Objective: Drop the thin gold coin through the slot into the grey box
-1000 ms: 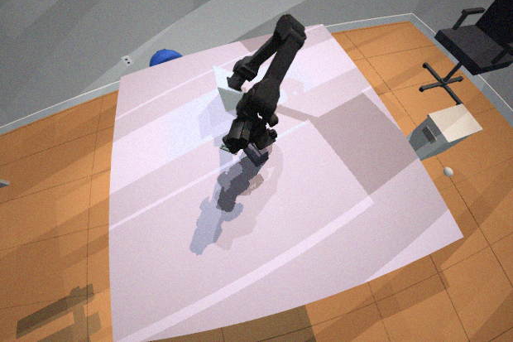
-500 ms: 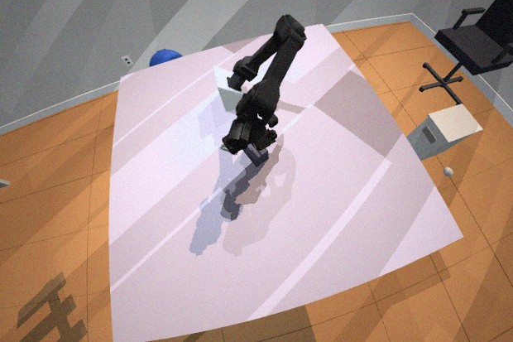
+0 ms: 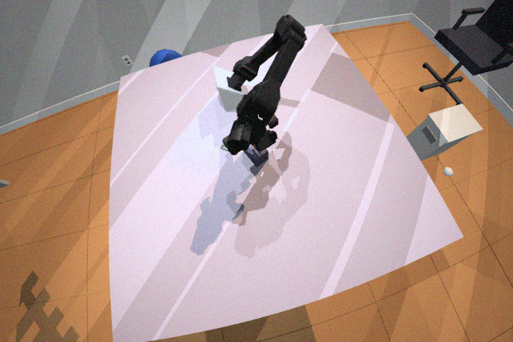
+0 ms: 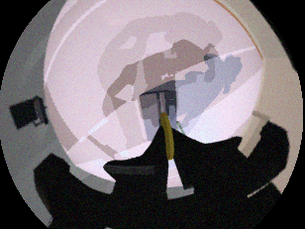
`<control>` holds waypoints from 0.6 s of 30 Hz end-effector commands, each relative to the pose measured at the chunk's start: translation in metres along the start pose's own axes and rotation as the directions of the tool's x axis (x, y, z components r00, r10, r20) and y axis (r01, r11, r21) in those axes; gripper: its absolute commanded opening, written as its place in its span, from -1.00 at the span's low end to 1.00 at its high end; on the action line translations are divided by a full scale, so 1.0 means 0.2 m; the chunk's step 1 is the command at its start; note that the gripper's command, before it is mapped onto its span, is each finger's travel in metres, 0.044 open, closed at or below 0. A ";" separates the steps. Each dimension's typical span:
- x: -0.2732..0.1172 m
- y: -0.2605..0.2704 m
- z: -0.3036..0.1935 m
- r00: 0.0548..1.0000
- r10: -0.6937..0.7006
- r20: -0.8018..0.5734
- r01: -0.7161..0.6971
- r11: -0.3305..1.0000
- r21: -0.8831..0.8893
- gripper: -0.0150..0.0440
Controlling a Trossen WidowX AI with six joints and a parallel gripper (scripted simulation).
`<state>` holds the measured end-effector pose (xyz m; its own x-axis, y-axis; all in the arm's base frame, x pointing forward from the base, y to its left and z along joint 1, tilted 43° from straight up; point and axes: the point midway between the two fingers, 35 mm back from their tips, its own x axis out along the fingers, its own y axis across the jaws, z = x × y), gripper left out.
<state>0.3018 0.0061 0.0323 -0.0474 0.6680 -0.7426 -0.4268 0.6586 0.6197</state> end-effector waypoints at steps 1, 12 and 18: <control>0.01 0.01 -0.01 1.000 0.005 0.000 -0.005 1.000 0.009 -0.49; 0.04 0.01 -0.01 1.000 0.005 0.001 -0.005 1.000 0.006 -0.49; 0.05 0.00 -0.01 1.000 0.005 0.001 -0.005 1.000 0.007 -0.49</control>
<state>0.3010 0.0112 0.0268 -0.0483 0.6677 -0.7429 -0.4263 0.6588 0.6199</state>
